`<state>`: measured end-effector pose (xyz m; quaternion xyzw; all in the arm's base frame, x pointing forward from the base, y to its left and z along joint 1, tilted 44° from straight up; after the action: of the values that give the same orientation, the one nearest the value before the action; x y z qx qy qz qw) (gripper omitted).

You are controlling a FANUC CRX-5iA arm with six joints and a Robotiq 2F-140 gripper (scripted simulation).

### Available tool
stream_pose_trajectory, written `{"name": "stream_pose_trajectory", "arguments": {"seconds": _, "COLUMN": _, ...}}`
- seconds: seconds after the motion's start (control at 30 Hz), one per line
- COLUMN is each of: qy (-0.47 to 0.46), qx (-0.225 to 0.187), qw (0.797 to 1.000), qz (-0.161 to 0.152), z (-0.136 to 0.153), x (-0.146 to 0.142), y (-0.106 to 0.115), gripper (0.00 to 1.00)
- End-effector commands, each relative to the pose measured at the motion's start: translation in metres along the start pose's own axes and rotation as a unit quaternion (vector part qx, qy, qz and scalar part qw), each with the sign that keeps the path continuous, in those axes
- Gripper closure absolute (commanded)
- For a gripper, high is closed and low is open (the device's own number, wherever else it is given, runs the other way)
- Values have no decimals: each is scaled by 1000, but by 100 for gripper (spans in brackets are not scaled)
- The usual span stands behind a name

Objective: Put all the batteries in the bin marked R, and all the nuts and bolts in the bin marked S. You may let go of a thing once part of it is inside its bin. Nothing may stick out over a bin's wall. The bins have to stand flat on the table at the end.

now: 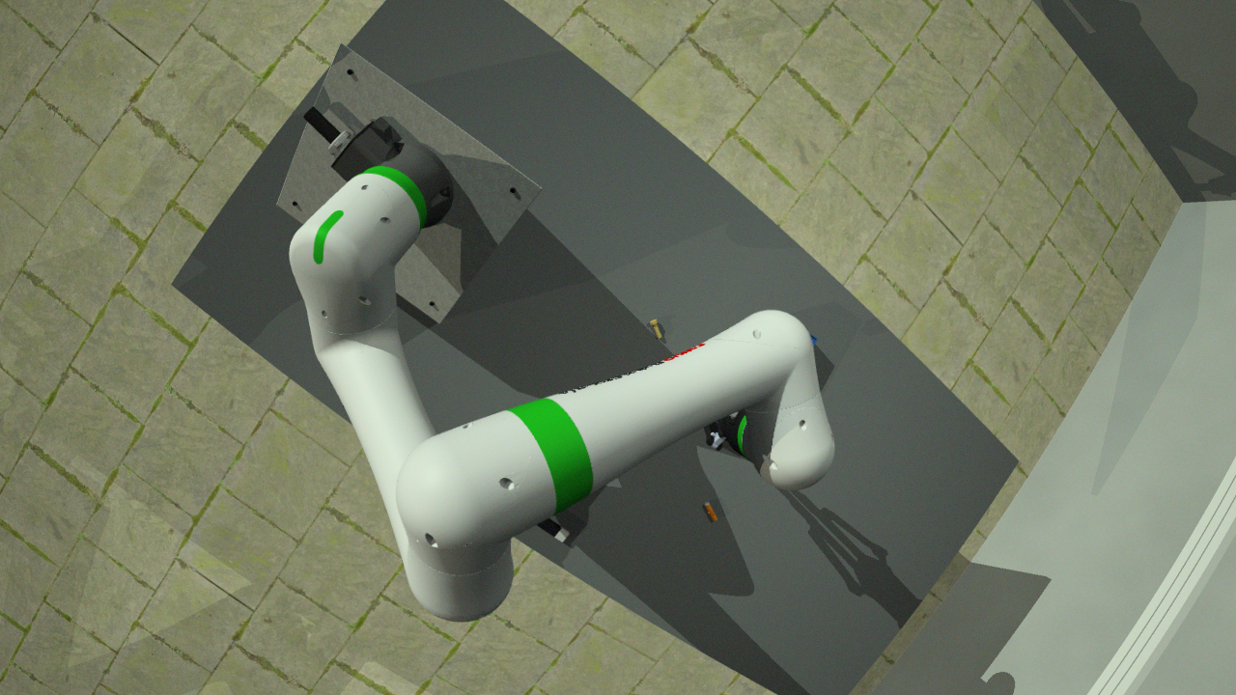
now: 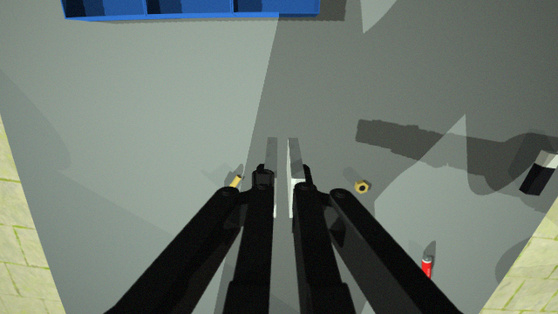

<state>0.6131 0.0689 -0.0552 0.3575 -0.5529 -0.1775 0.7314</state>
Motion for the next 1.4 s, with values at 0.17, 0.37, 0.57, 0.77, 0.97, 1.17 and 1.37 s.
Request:
{"name": "stream_pose_trajectory", "arguments": {"seconds": 0.17, "qy": 1, "qx": -4, "qw": 1000, "qz": 0, "z": -69, "x": 5, "y": -26, "gripper": 85}}
{"name": "stream_pose_trajectory", "arguments": {"seconds": 0.37, "qy": 1, "qx": -4, "qw": 1000, "qz": 0, "z": -115, "x": 8, "y": -45, "gripper": 85}}
{"name": "stream_pose_trajectory", "arguments": {"seconds": 0.57, "qy": 1, "qx": -4, "qw": 1000, "qz": 0, "z": -146, "x": 11, "y": -57, "gripper": 85}}
{"name": "stream_pose_trajectory", "arguments": {"seconds": 0.77, "qy": 1, "qx": -4, "qw": 1000, "qz": 0, "z": -148, "x": 11, "y": -58, "gripper": 85}}
{"name": "stream_pose_trajectory", "arguments": {"seconds": 0.97, "qy": 1, "qx": -4, "qw": 1000, "qz": 0, "z": -148, "x": 11, "y": -66, "gripper": 85}}
{"name": "stream_pose_trajectory", "arguments": {"seconds": 1.17, "qy": 1, "qx": -4, "qw": 1000, "qz": 0, "z": -148, "x": 11, "y": -76, "gripper": 85}}
{"name": "stream_pose_trajectory", "arguments": {"seconds": 1.37, "qy": 1, "qx": -4, "qw": 1000, "qz": 0, "z": -148, "x": 11, "y": -92, "gripper": 85}}
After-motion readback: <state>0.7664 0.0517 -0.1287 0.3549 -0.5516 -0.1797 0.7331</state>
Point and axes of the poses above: the point where the finger pads meet when closed, its own y axis back along the fingers, its own x axis across the jaws, z = x × y, the point moved 1 cm from there along y, back along the fingers, and after that the axes turned 7 degrees about y, right-handed, at the moved point
